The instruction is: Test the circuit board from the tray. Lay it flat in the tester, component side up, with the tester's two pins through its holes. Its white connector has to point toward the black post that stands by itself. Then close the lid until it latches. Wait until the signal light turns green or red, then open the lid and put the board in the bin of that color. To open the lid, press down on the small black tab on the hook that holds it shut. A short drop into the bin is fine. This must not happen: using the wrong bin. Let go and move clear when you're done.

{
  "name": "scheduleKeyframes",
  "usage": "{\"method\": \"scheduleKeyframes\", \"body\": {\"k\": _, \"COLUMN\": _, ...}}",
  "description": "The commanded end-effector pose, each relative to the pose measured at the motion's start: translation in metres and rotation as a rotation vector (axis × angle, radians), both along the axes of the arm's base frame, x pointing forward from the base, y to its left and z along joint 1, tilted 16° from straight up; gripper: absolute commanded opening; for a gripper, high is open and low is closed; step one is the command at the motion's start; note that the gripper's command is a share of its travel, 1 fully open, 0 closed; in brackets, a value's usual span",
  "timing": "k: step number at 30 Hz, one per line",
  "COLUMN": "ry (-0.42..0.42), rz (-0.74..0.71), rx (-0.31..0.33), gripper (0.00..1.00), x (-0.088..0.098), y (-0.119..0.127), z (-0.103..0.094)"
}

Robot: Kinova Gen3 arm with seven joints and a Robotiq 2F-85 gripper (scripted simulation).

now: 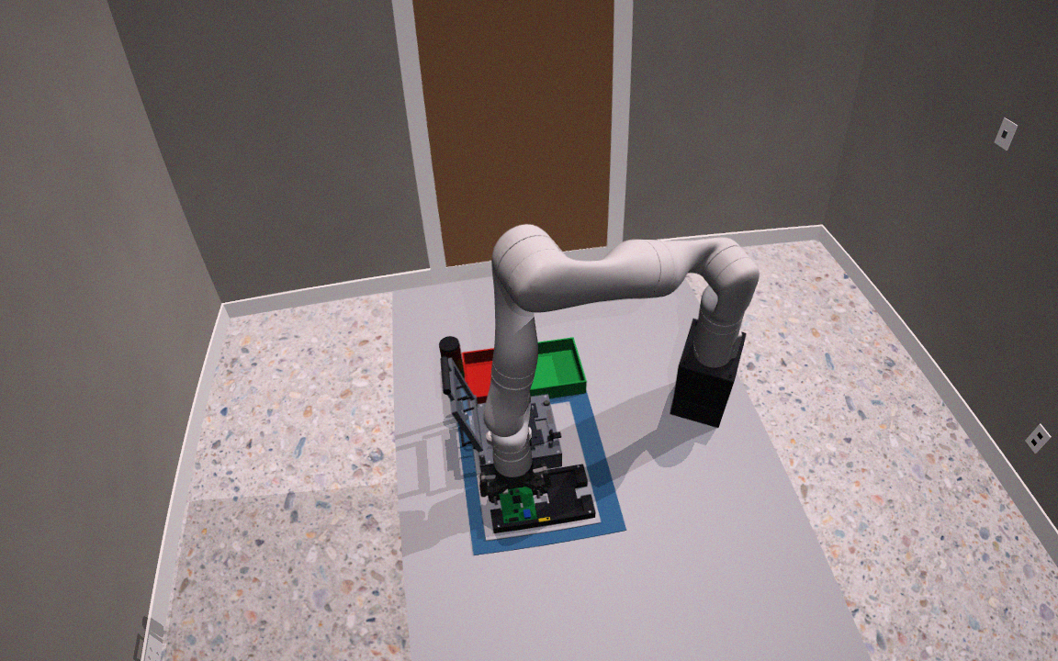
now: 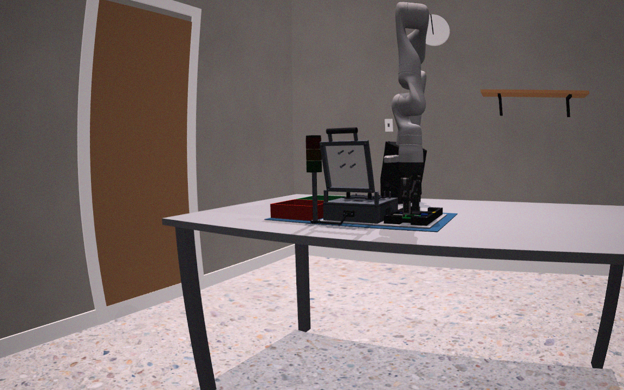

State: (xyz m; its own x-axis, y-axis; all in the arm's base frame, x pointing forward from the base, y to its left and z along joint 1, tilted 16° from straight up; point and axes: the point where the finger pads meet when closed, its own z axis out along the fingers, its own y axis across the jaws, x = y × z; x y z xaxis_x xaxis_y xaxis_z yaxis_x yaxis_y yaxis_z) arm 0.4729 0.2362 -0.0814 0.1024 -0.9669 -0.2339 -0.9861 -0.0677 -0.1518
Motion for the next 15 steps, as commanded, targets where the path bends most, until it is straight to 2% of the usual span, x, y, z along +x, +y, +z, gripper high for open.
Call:
{"method": "scheduleKeyframes", "body": {"k": 1, "ry": -0.002, "rz": 0.0, "rx": 0.0, "gripper": 1.0, "x": 0.0007, "y": 0.0, "z": 0.0008}}
{"method": "scheduleKeyframes", "body": {"k": 15, "ry": -0.002, "rz": 0.0, "rx": 0.0, "gripper": 1.0, "x": 0.0013, "y": 0.0012, "z": -0.004}}
